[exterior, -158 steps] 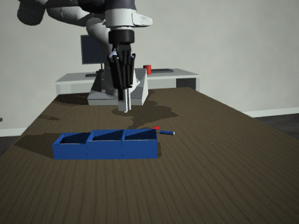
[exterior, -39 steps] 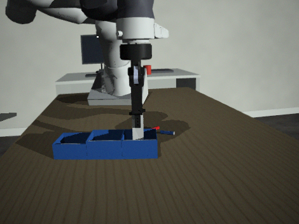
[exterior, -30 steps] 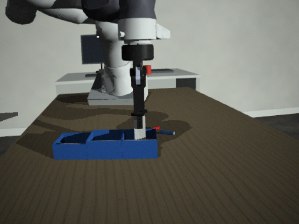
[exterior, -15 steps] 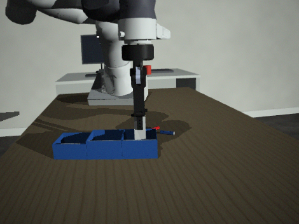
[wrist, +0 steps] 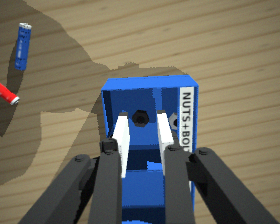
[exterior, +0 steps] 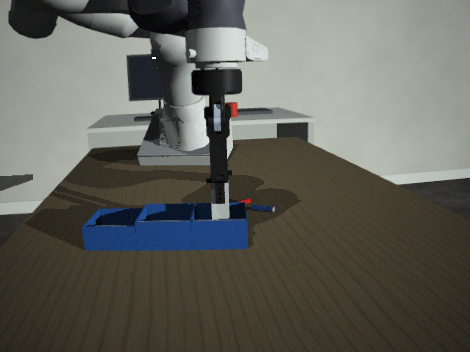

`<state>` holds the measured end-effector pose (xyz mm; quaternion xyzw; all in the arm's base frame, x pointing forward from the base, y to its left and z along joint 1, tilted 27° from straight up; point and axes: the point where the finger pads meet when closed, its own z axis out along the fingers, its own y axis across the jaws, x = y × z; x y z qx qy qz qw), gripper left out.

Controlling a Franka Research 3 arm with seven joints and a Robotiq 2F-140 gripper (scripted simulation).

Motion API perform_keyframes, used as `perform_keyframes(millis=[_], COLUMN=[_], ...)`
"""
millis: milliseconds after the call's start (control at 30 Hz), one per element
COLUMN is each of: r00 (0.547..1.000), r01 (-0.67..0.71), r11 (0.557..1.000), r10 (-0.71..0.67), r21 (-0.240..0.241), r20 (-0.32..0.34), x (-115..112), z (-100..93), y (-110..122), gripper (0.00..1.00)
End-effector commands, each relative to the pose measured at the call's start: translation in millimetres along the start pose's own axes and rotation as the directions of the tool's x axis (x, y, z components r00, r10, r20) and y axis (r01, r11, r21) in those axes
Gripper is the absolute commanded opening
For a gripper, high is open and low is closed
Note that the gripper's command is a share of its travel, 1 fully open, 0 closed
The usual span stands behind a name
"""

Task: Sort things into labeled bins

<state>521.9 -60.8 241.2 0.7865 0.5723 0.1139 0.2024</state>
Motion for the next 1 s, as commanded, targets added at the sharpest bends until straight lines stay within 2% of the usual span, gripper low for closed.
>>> perform_keyframes(millis=[0, 700, 800, 967], r00=[1.000, 1.000, 1.000, 1.000], r01=[-0.005, -0.005, -0.005, -0.005], r11=[1.000, 1.000, 1.000, 1.000], r10=[0.005, 0.005, 0.005, 0.005], r21=[-0.002, -0.002, -0.002, -0.002], r20=[-0.002, -0.002, -0.002, -0.002], x=[0.4, 0.3, 0.3, 0.3], z=[-4.4, -29.1, -42.1, -42.1], y=[1.3, 1.3, 1.2, 1.2], gripper=[0.19, 0.19, 0.19, 0.19])
